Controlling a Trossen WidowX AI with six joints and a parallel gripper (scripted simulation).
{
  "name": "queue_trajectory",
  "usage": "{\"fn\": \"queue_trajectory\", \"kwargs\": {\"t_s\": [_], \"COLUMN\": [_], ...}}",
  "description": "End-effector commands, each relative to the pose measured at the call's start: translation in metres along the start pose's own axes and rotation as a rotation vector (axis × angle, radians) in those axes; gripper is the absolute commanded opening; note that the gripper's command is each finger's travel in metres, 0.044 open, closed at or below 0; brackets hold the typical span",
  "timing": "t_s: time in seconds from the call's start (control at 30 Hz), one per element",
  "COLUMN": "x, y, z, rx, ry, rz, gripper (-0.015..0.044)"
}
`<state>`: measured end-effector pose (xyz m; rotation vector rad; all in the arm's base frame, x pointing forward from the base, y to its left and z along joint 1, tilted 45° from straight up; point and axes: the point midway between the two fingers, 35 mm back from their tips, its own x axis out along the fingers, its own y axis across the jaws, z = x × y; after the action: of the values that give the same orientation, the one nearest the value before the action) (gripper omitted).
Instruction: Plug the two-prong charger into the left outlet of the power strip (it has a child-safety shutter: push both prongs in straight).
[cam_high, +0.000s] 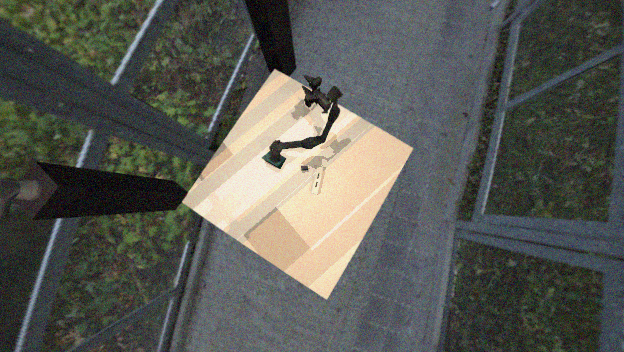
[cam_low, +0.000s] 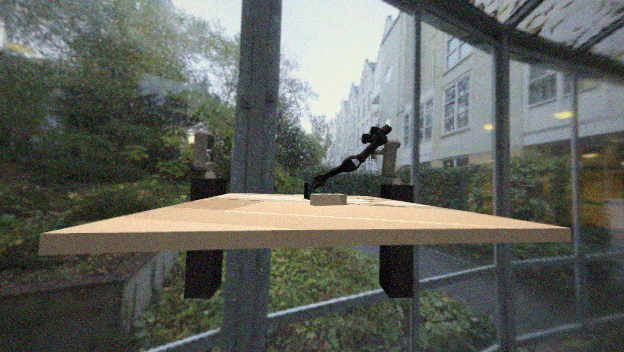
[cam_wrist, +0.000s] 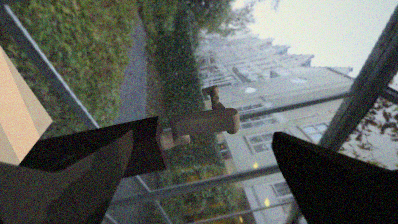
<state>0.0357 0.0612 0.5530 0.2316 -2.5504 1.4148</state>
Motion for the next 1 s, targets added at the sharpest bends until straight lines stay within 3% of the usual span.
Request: {"fn": "queue_trajectory", "kwargs": {"t_s": [0.0, 0.97], "x": [0.001, 0.092], "y": [0.0, 0.002], "z": [0.0, 0.092], "rx": [0.001, 0.129], "ry": [-0.003, -0.563], "rz": [0.0, -0.008], "gripper": [0.0426, 0.044]}}
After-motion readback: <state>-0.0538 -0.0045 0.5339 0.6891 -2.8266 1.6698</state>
